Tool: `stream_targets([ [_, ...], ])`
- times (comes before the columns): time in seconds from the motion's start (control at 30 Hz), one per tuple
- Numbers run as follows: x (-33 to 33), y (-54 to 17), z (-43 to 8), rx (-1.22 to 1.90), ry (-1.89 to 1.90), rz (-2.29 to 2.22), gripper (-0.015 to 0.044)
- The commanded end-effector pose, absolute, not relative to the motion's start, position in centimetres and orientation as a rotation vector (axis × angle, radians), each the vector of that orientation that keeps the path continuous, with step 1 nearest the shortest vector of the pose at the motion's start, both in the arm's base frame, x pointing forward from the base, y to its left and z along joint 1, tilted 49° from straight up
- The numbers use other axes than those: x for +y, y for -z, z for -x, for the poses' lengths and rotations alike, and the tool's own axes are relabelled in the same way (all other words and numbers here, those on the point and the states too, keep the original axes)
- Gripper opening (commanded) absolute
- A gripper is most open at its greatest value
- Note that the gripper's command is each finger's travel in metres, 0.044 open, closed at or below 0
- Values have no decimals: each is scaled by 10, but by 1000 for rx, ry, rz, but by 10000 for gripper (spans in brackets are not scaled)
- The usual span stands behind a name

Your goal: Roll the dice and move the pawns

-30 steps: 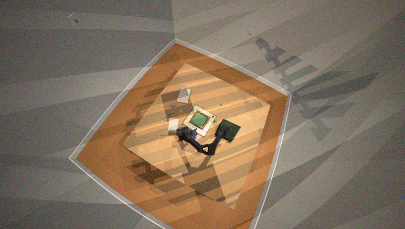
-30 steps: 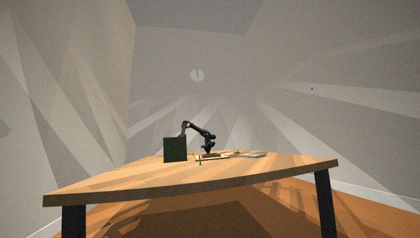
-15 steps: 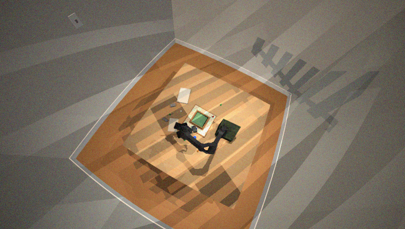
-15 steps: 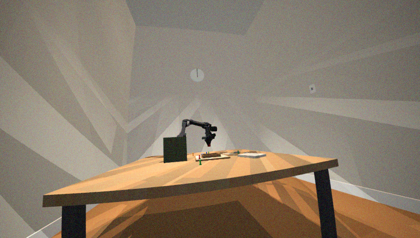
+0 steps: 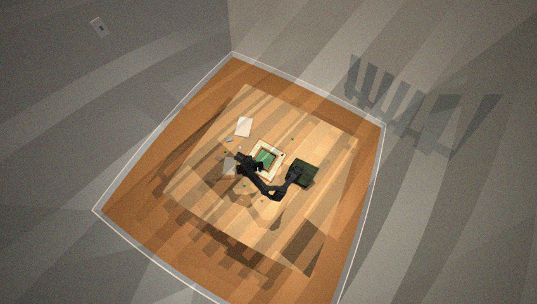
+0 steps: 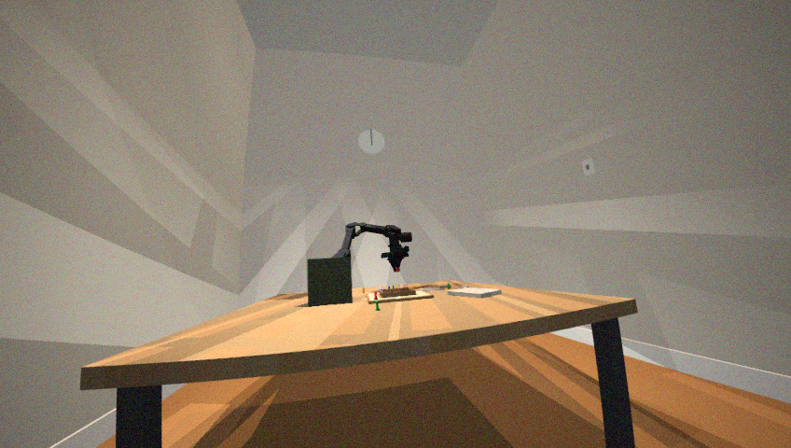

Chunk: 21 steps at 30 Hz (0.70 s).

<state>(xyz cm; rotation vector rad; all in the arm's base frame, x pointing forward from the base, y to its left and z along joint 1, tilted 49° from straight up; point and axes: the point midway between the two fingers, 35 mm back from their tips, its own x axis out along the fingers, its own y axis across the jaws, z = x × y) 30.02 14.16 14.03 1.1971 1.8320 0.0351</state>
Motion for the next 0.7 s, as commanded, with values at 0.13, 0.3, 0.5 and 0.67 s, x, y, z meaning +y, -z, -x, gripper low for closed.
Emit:
stream_targets([
  [0.13,101,-74,-301,1883,237,-1369,0],
  [0.3,77,-37,-293,1901,401,-1479,0],
  [0.5,52,4,-275,1917,598,-1612,0],
  [0.67,47,13,-269,1919,645,-1644,0],
])
